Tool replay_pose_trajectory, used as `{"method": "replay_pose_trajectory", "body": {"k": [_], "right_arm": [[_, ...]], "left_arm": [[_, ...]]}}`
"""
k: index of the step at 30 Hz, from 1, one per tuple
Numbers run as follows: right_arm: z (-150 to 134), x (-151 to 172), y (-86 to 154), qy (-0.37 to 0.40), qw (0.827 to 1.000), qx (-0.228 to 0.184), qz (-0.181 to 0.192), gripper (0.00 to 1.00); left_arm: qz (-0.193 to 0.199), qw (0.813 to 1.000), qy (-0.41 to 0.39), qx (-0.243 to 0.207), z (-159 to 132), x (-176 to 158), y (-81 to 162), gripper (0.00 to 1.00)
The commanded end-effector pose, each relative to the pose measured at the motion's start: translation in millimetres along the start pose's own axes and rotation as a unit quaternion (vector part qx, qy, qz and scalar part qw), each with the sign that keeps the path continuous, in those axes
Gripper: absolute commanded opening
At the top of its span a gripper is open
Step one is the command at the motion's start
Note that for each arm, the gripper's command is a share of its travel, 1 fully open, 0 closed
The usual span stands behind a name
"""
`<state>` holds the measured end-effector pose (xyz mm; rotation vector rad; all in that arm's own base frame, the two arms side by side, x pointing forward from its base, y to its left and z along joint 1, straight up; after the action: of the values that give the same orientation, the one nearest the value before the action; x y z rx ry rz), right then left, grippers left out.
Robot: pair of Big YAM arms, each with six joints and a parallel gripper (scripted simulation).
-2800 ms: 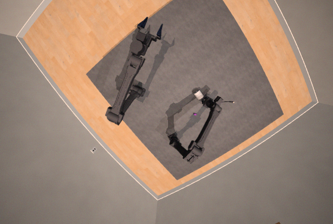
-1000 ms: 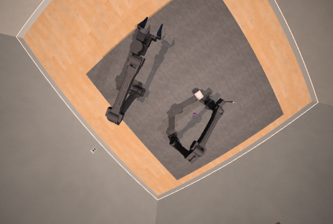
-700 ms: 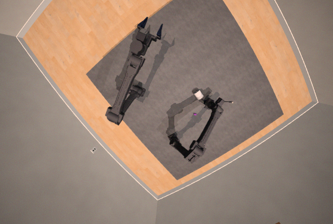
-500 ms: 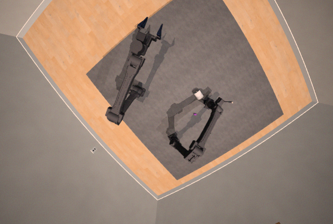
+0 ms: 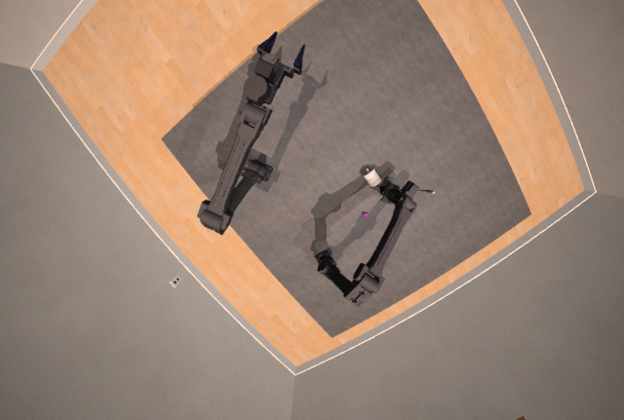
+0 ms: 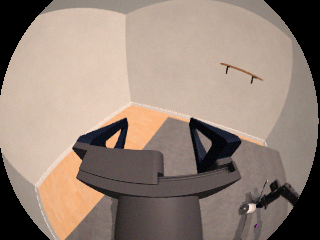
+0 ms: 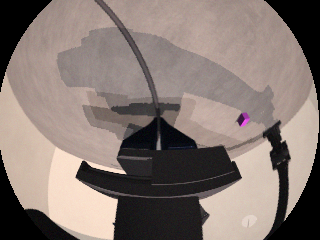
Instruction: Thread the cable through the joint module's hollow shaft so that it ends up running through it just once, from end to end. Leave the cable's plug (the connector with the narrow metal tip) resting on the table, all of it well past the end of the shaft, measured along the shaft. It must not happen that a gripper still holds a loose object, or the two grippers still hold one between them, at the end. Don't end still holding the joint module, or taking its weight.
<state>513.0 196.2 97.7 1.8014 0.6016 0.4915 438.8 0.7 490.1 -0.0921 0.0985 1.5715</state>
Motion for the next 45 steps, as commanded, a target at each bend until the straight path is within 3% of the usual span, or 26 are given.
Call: {"method": "replay_pose_trajectory", "body": {"k": [1,15,16,32,34,45], "right_arm": [[-15.3,24.0,31.4,0.013,0.999,-0.014,0.04,0.0],[-25.7,27.5,31.7,0.013,0.999,-0.013,0.04,0.0],[-25.9,27.7,31.9,0.014,0.999,-0.013,0.04,0.32],[-8.9,22.5,37.5,-0.001,0.999,-0.015,0.044,0.32],[0.5,17.7,18.4,0.0,1.0,0.008,0.023,0.32],[22.0,12.2,16.3,-0.012,0.997,0.064,0.039,0.32]], "left_arm": [[0.0,1.0,0.001,-0.013,9.8,-0.2,-3.1,0.96],[0.0,1.0,0.001,-0.013,9.8,-0.2,-3.1,0.96],[0.0,1.0,0.001,-0.013,9.8,-0.2,-3.1,0.96],[0.0,1.0,0.001,-0.013,9.8,-0.2,-3.1,0.96],[0.0,1.0,0.001,-0.013,9.8,-0.2,-3.1,0.96],[0.0,1.0,0.001,-0.013,9.8,-0.2,-3.1,0.96]]}}
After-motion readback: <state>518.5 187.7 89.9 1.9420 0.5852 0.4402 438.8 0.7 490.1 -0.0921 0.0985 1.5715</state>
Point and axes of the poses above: on each arm, the point where the finger pads meet when closed, its own y axis back along the fingers, its own x axis across the jaws, z = x × y, the point moved 8 cm from there along y, back along the fingers, and after that the axes turned 7 degrees about y, right-handed, at the moved point
